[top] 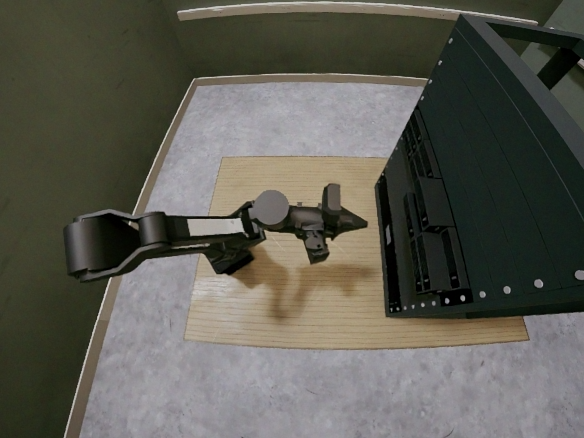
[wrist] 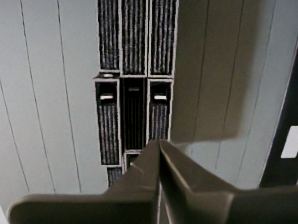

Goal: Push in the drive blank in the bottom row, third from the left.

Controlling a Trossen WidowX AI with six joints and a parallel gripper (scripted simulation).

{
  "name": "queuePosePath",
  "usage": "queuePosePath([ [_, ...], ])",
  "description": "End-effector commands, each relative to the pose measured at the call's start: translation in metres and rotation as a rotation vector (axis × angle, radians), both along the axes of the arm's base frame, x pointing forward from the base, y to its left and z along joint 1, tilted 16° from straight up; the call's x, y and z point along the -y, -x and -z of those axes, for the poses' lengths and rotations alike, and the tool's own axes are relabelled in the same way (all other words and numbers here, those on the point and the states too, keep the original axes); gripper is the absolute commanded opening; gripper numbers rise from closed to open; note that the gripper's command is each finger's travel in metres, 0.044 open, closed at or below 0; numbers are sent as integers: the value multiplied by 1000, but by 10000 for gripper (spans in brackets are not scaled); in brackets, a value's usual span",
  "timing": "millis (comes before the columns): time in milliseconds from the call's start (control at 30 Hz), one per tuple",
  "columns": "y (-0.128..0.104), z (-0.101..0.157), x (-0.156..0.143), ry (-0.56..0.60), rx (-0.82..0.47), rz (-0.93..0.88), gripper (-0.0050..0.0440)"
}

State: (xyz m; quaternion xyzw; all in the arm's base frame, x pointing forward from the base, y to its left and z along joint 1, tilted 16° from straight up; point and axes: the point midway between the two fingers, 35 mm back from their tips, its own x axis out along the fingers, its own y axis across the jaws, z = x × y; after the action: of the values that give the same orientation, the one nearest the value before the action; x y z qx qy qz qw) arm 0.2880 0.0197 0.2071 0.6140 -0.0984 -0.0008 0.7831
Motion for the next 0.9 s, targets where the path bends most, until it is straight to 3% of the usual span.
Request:
queuePosePath([
  [0,-4,-10,-1,-12,25,-1,-50],
  [433,-20,-7,-7,-12,25,-1,-50],
  [867,-55,0,-20,-12,25,-1,-50],
])
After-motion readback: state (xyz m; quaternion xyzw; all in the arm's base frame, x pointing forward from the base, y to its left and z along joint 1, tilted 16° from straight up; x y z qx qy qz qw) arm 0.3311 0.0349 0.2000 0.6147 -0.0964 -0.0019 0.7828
